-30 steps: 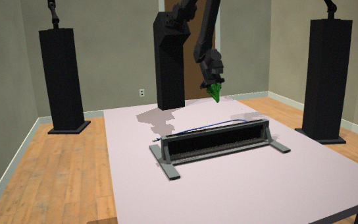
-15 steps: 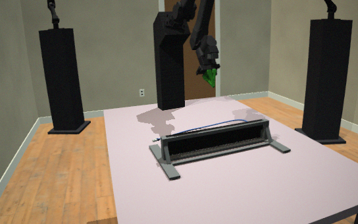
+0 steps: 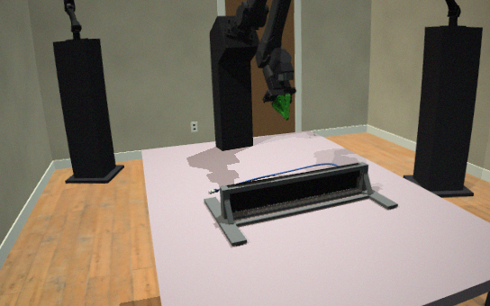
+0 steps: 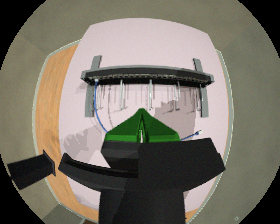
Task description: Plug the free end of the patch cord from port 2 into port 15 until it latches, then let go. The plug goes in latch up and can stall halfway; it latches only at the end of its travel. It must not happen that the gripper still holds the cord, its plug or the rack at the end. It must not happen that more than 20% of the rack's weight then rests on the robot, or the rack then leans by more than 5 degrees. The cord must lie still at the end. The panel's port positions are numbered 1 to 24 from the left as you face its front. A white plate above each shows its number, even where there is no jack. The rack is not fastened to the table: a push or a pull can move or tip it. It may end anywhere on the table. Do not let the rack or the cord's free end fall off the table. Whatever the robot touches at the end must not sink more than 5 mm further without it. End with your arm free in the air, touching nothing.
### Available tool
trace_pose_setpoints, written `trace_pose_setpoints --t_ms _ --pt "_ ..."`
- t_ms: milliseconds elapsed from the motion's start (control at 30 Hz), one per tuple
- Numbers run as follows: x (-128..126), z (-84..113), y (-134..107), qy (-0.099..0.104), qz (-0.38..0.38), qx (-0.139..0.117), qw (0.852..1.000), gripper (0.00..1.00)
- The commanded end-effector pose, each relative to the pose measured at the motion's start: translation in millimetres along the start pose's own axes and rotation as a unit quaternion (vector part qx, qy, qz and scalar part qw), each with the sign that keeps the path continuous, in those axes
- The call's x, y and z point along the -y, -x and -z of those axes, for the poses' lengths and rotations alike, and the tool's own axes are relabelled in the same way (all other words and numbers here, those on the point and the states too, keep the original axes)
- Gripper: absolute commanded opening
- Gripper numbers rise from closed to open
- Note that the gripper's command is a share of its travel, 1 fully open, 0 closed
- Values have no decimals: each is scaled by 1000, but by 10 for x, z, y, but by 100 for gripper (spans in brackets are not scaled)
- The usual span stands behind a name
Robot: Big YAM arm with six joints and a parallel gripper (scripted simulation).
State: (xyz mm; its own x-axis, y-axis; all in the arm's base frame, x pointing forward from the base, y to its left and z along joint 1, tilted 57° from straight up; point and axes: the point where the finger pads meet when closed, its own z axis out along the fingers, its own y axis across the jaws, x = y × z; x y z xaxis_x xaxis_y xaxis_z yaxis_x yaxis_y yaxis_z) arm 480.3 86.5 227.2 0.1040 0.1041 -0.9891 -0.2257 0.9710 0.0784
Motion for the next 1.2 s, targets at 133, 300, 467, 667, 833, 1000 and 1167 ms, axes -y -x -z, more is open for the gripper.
trace_pose_setpoints --t_ms 133,300,467,667,833,1000,1167 --pt "348 -22 11 -6 -6 7 1000 0" --pt "605 -18 13 -6 -5 8 1000 0" --pt "765 -14 8 -7 -5 7 1000 0" --pt "867 -12 4 -7 -5 6 1000 0" --pt "869 -8 -11 -7 -6 4 1000 0" --pt "818 -108 -36 -2 -7 0 1000 0" --pt "800 -268 -51 -1 -7 -3 1000 0"
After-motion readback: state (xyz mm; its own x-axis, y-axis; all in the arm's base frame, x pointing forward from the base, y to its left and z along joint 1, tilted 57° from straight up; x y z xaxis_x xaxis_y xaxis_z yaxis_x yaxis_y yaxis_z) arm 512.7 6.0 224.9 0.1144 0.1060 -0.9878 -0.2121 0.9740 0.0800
